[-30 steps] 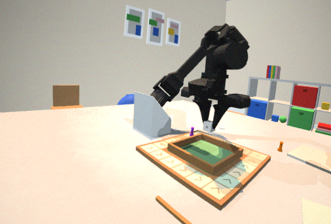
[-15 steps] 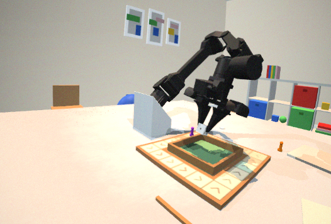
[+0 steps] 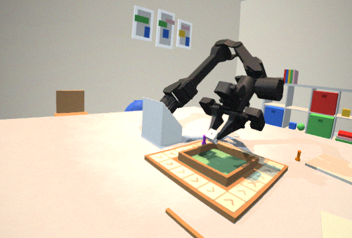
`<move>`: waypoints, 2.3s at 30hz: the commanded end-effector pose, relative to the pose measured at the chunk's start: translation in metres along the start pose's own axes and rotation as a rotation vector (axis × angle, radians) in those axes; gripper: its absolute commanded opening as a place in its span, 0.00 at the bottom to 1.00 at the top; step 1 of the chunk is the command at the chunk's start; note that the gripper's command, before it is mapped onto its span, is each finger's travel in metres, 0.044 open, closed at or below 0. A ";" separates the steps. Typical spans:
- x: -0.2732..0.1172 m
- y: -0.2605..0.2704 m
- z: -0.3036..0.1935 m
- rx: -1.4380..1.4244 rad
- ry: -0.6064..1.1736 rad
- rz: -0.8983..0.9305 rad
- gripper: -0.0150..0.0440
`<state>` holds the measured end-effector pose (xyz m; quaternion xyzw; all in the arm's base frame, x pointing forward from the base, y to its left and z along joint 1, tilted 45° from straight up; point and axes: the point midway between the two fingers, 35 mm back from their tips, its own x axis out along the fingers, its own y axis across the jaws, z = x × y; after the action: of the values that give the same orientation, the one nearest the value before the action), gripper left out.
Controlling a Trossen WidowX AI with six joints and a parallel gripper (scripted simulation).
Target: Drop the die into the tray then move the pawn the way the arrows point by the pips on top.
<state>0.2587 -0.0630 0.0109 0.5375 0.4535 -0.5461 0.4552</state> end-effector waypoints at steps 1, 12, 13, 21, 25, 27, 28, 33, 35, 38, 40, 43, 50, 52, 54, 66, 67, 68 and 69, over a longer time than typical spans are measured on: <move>0.000 -0.001 0.000 0.014 -0.063 0.024 0.25; -0.043 0.005 0.004 0.014 -0.064 0.024 0.25; -0.043 0.005 0.004 0.014 -0.064 0.024 0.25; -0.044 0.007 0.003 0.011 -0.059 0.034 0.25; -0.044 0.007 0.003 0.011 -0.059 0.034 0.39; -0.044 0.007 0.003 0.011 -0.059 0.034 0.48; -0.044 0.007 0.003 0.011 -0.059 0.034 0.52; -0.063 0.007 0.023 0.013 -0.063 0.027 0.74; -0.072 0.006 0.032 0.014 -0.065 0.024 0.83; -0.072 0.006 0.032 0.014 -0.065 0.024 0.97; -0.064 0.004 0.030 0.001 0.000 -0.003 1.00; -0.039 0.000 0.022 -0.033 0.303 -0.066 1.00; -0.023 0.006 0.017 0.003 0.784 0.028 1.00; -0.019 0.000 0.019 0.007 0.713 -0.021 1.00; -0.019 -0.001 0.018 -0.008 0.714 -0.015 0.96; -0.046 -0.090 -0.039 -1.029 0.686 0.435 0.59; -0.046 -0.098 -0.044 -1.118 0.673 0.477 0.59; -0.046 -0.105 -0.048 -1.189 0.662 0.511 0.59; -0.046 -0.109 -0.051 -1.231 0.655 0.531 0.59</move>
<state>0.1957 -0.0259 0.0569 0.5226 0.6573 -0.0258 0.5425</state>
